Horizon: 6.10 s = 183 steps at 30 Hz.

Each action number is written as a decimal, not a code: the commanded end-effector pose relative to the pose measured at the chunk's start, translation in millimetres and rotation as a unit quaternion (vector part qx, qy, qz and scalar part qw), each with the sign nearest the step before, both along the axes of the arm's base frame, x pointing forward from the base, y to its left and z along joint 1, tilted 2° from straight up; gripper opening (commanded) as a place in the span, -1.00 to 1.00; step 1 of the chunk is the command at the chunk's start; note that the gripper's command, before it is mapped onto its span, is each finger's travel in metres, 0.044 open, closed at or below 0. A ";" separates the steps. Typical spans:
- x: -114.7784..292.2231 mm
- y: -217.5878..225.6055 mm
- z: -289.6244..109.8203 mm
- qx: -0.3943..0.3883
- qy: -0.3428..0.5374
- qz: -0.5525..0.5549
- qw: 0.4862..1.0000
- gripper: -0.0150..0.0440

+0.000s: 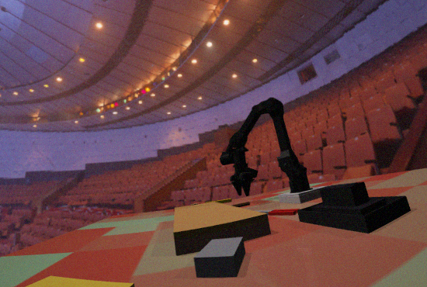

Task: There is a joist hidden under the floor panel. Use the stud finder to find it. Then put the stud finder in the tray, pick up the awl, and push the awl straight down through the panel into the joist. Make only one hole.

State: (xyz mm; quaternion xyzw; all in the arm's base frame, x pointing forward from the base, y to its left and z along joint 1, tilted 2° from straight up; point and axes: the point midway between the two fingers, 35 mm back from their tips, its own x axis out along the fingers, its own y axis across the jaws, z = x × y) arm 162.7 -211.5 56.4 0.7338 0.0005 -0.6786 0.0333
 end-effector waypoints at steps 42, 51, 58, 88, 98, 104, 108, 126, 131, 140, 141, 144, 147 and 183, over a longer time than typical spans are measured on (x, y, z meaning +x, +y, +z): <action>-1.8 -0.2 -42.2 0.002 0.003 0.002 1.000 -0.38; 0.2 -2.2 -29.1 0.002 0.003 0.002 1.000 -0.49; 3.2 -4.3 11.3 0.002 0.003 0.002 1.000 -0.49; 31.6 -9.7 81.2 -0.072 -0.117 0.193 0.971 -0.49; 55.8 -20.6 91.8 -0.176 -0.193 0.358 0.896 -0.49; 67.5 -25.2 102.0 -0.252 -0.221 0.450 0.828 -0.49; 73.9 -27.0 110.0 -0.305 -0.231 0.506 0.773 -0.49; 88.2 -21.1 151.5 -0.541 -0.186 0.687 0.447 -0.49; 88.1 -15.0 162.9 -0.597 -0.150 0.712 0.339 -0.49; 83.8 0.9 180.9 -0.675 -0.062 0.723 0.133 -0.49; 83.0 3.1 182.6 -0.682 -0.051 0.721 0.110 -0.49; 80.4 9.8 187.4 -0.699 -0.016 0.713 0.040 -0.49; 89.2 4.2 176.9 -0.675 -0.058 0.725 0.124 -0.49; 174.5 116.0 139.8 -0.675 -0.016 0.736 0.049 -0.49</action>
